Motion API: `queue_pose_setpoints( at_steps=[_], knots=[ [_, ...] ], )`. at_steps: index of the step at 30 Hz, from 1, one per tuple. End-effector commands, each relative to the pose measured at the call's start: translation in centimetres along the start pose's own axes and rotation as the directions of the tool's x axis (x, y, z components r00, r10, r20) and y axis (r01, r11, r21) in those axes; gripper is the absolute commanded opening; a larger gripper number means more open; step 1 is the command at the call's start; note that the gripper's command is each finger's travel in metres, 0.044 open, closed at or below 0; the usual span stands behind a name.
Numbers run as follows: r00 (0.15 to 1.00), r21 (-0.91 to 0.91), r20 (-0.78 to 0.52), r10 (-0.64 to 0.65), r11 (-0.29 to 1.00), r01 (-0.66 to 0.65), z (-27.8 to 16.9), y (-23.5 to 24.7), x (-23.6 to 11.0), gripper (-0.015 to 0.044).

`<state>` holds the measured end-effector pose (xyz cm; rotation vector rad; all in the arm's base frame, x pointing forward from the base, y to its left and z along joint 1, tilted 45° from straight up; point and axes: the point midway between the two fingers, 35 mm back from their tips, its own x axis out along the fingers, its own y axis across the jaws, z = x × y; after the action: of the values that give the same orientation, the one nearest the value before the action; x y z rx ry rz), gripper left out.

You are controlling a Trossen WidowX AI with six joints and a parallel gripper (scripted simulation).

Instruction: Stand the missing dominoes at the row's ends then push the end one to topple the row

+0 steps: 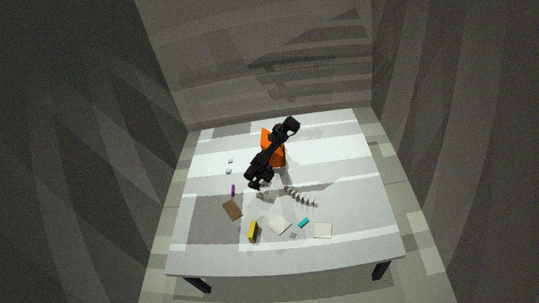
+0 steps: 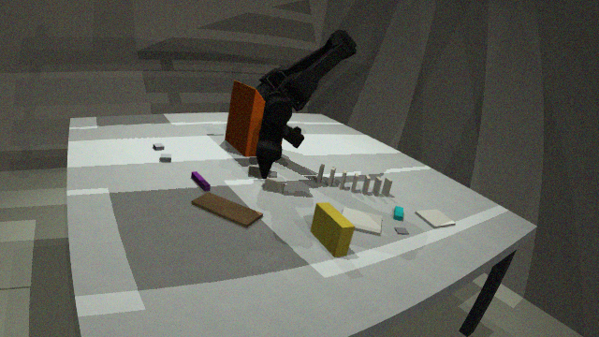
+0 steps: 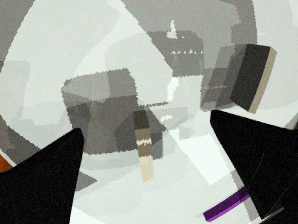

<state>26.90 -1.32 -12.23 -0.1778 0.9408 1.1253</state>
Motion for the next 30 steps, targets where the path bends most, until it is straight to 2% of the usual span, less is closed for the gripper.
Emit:
queue_pose_setpoints(
  at_steps=[1, 8, 24, 30],
  knots=[
    [1.0, 0.011, 0.003, 0.009, 1.0, -0.009, -0.1, 0.38, 0.77, 0.044],
    [1.0, 0.011, 0.003, 0.009, 1.0, -0.01, -0.1, 0.38, 0.86, 0.044],
    [1.0, 0.011, 0.003, 0.009, 1.0, -0.01, -0.1, 0.38, 0.86, 0.0023],
    [1.0, 0.011, 0.003, 0.009, 1.0, -0.01, -0.1, 0.38, 0.86, 0.0023]
  ],
)
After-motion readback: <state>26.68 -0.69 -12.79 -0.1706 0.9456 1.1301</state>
